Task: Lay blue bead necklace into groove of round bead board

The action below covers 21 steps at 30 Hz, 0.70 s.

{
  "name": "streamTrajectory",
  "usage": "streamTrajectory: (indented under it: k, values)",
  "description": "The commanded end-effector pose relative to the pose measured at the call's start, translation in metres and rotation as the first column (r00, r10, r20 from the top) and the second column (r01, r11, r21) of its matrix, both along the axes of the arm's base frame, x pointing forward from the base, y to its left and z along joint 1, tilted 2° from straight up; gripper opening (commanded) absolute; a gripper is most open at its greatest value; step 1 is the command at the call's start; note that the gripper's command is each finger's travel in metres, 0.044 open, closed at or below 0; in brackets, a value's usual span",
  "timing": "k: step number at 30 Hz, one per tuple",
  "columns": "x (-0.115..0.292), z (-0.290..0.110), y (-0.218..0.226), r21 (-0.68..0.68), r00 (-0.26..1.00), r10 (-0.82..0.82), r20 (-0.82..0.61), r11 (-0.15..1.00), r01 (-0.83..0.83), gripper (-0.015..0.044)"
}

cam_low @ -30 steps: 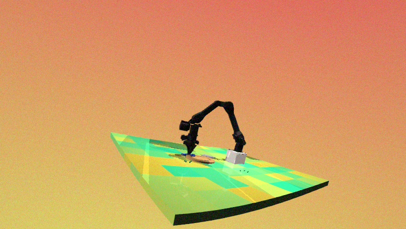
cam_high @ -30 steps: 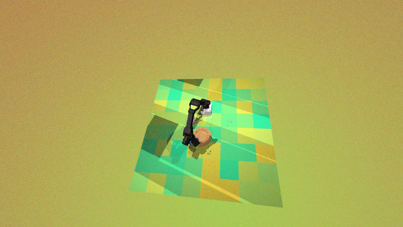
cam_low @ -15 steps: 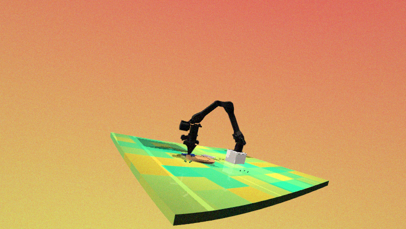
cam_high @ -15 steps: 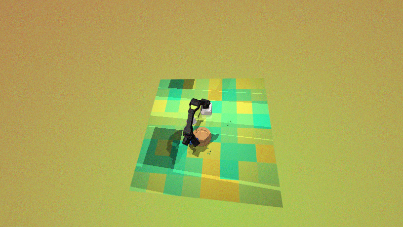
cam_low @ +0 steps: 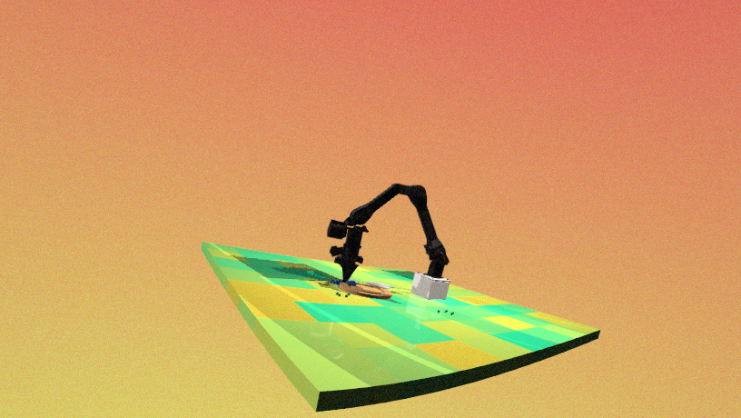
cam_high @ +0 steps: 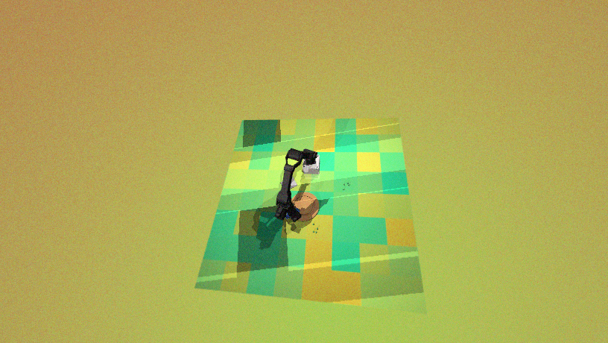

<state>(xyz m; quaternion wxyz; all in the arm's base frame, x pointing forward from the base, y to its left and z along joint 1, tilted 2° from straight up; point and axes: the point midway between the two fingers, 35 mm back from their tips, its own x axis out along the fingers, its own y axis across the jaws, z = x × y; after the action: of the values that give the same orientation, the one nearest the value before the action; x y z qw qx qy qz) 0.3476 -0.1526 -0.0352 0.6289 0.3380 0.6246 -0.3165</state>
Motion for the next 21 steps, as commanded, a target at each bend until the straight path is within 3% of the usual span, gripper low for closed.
streamTrajectory:
  k: [1, 21]
  values:
    - [0.0003, 0.0001, -0.0001, 0.000, 1.000, 0.000, 0.001, 1.000, 0.000, 0.0000]
    - [0.0003, 0.0078, -0.0005, -0.001, 1.000, 0.001, 0.001, 1.000, -0.001, 0.0000]
